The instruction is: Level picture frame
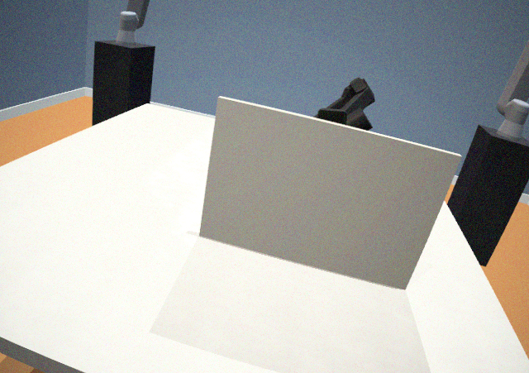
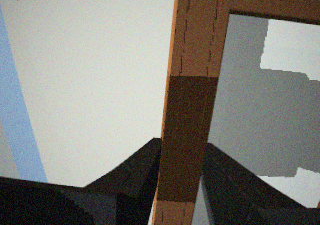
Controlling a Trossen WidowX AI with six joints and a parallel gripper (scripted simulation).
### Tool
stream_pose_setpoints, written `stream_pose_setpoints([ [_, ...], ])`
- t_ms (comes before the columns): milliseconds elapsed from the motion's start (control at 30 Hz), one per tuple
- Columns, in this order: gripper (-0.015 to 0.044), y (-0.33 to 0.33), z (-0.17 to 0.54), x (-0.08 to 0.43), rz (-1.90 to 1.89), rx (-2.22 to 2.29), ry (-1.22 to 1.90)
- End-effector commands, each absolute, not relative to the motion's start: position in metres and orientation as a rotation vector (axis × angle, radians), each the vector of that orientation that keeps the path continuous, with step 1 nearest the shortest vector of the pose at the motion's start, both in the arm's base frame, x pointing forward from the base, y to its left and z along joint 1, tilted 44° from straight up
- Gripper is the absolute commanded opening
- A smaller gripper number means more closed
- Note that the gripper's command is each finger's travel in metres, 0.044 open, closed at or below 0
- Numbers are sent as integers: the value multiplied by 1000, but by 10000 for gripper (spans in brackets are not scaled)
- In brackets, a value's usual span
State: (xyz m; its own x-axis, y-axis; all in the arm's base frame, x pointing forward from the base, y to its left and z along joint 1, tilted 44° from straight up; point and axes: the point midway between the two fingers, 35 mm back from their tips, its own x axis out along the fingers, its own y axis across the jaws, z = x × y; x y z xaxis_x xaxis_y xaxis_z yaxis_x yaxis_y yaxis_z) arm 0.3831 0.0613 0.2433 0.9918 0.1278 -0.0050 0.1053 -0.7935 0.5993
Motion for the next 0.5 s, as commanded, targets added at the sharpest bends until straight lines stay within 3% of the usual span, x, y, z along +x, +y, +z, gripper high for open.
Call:
stream_pose_setpoints([
  [0,0,61,244,383,49,2490,164],
  [467,0,57,246,384,49,2490,164],
])
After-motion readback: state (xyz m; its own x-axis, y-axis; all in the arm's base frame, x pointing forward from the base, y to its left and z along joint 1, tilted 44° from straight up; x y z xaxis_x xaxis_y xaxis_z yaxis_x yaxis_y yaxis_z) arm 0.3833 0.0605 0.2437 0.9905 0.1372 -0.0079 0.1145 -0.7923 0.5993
